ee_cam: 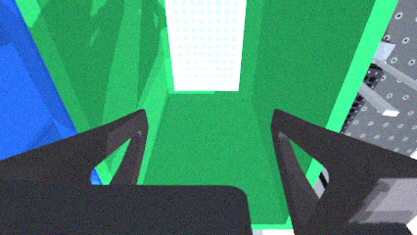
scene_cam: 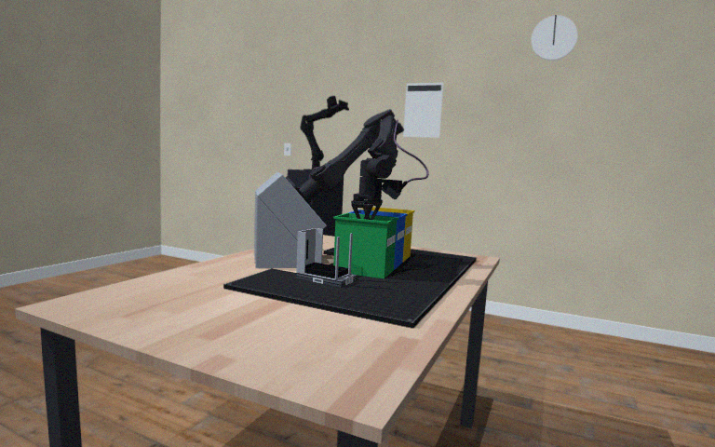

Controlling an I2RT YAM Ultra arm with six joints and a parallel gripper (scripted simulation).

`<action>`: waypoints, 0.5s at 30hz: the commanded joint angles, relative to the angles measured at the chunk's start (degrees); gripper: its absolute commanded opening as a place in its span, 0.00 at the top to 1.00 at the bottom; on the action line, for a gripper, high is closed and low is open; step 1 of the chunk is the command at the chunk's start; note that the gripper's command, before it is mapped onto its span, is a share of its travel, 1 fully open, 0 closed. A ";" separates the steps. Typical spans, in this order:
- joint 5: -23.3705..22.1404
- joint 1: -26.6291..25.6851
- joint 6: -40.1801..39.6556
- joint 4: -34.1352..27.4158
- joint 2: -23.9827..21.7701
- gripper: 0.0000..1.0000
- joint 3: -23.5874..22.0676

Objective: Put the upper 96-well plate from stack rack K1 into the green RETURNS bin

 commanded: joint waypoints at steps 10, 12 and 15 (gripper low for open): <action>-0.09 -0.64 0.03 0.80 -0.46 0.18 0.23; -0.09 -0.64 0.03 0.80 -0.46 0.18 0.23; -0.42 -1.71 -1.08 -0.94 -1.67 0.18 1.80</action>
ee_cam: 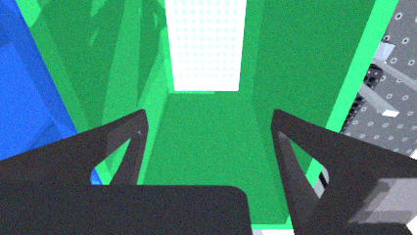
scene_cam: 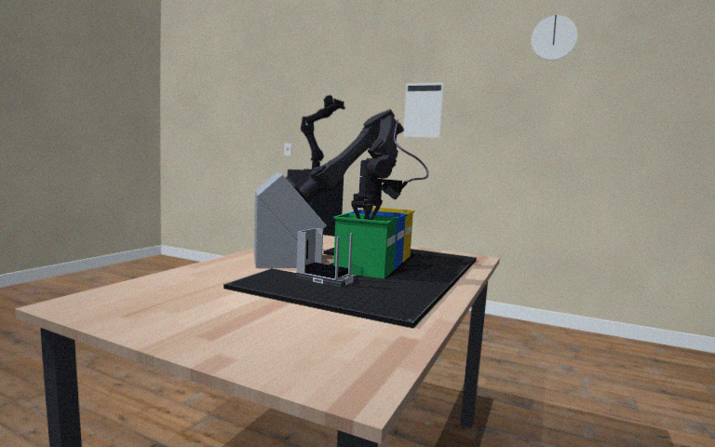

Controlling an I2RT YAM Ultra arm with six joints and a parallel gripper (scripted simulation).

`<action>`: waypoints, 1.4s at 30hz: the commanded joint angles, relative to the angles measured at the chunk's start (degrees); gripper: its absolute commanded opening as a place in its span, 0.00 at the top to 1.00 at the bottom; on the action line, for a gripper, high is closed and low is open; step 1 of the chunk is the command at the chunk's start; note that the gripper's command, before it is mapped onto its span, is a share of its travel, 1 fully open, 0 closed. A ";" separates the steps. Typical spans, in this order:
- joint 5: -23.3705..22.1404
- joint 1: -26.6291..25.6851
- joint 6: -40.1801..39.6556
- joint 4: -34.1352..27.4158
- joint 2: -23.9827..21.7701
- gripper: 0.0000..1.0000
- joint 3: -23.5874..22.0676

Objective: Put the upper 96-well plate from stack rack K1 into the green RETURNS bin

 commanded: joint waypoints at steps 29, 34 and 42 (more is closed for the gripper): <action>-1.13 -9.96 -12.86 -16.82 -1.80 0.18 8.88; -1.14 -11.03 -14.43 -18.84 -0.80 0.18 9.88; -1.07 -13.34 -17.75 -23.08 0.81 0.18 12.07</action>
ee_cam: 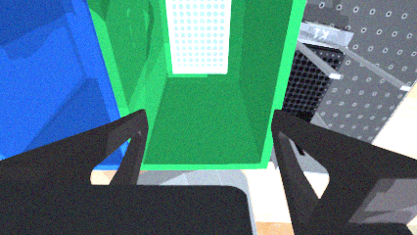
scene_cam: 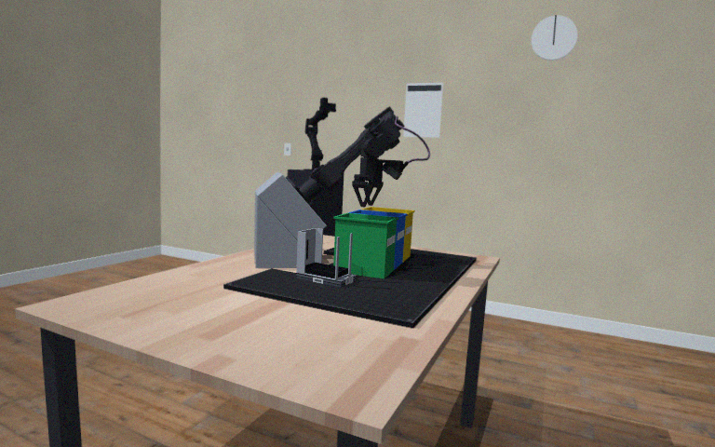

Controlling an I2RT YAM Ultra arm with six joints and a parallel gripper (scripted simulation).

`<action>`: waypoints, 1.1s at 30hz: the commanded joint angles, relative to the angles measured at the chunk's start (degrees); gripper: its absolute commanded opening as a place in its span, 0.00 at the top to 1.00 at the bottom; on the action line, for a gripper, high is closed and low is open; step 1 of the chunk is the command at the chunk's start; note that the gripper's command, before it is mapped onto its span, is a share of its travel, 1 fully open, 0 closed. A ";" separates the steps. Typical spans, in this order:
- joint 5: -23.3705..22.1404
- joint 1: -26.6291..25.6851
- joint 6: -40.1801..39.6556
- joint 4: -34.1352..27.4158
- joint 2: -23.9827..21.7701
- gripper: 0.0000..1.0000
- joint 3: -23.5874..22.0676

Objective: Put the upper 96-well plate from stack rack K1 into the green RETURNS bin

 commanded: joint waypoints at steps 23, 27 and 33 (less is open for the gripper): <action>-0.91 -1.76 -2.38 -3.35 0.08 0.18 2.57; -0.91 -1.76 -2.38 -3.36 0.08 0.18 2.57; -0.91 -1.76 -2.38 -3.36 0.08 0.18 2.57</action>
